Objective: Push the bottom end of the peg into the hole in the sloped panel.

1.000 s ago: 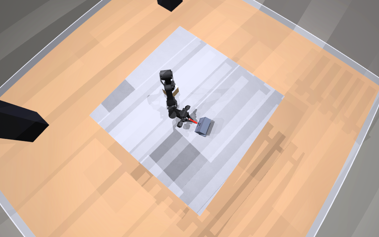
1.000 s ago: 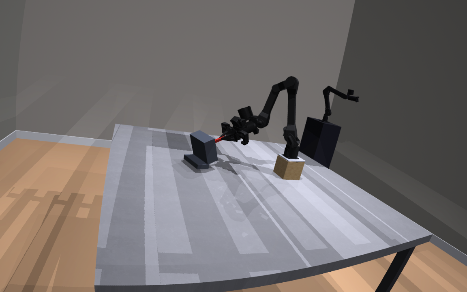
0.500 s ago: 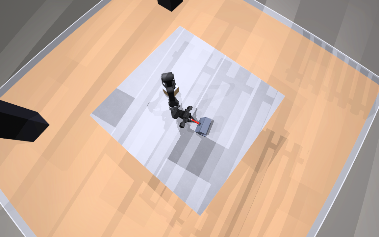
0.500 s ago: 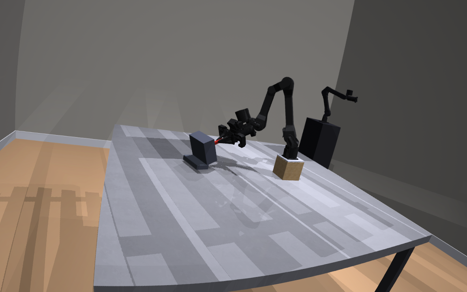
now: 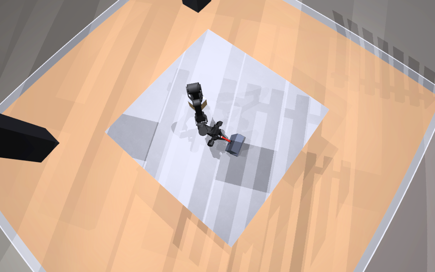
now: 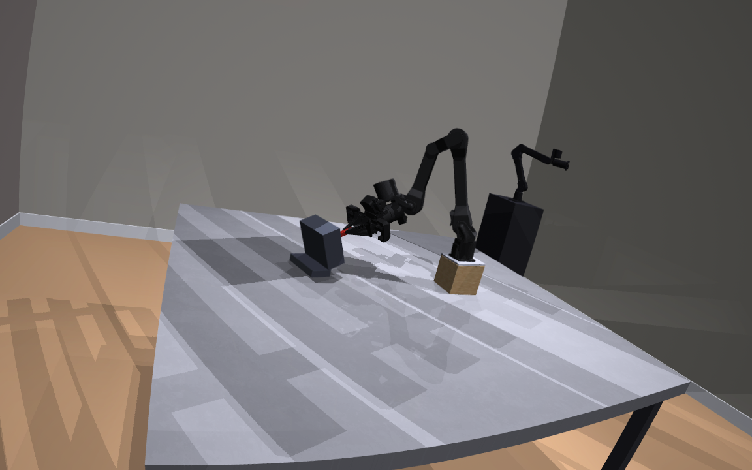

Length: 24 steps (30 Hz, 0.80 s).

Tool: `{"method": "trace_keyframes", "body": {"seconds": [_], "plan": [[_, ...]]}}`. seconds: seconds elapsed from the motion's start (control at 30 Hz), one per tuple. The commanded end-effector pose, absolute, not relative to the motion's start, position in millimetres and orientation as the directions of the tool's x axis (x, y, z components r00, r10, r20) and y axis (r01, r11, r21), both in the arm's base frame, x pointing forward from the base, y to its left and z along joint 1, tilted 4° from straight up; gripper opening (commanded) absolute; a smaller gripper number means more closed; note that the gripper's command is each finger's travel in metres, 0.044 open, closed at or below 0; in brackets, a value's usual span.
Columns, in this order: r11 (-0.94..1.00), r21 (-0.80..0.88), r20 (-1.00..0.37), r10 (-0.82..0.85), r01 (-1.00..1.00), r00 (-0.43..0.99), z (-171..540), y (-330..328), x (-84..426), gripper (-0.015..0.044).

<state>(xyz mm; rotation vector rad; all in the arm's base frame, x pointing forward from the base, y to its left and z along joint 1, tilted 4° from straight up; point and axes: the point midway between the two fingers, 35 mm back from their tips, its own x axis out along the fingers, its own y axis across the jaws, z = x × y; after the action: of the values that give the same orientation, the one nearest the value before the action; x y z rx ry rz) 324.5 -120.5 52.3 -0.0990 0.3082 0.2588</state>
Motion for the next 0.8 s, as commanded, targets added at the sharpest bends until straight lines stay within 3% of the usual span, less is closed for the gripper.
{"method": "trace_keyframes", "body": {"seconds": [0.0, 0.77], "plan": [[0.962, -0.055, -0.314, 0.238, -0.268, 0.919, 51.6, -119.9, 323.9, 0.0], [0.962, -0.055, -0.313, 0.238, -0.268, 0.919, 53.8, -122.4, 329.1, 0.0]]}}
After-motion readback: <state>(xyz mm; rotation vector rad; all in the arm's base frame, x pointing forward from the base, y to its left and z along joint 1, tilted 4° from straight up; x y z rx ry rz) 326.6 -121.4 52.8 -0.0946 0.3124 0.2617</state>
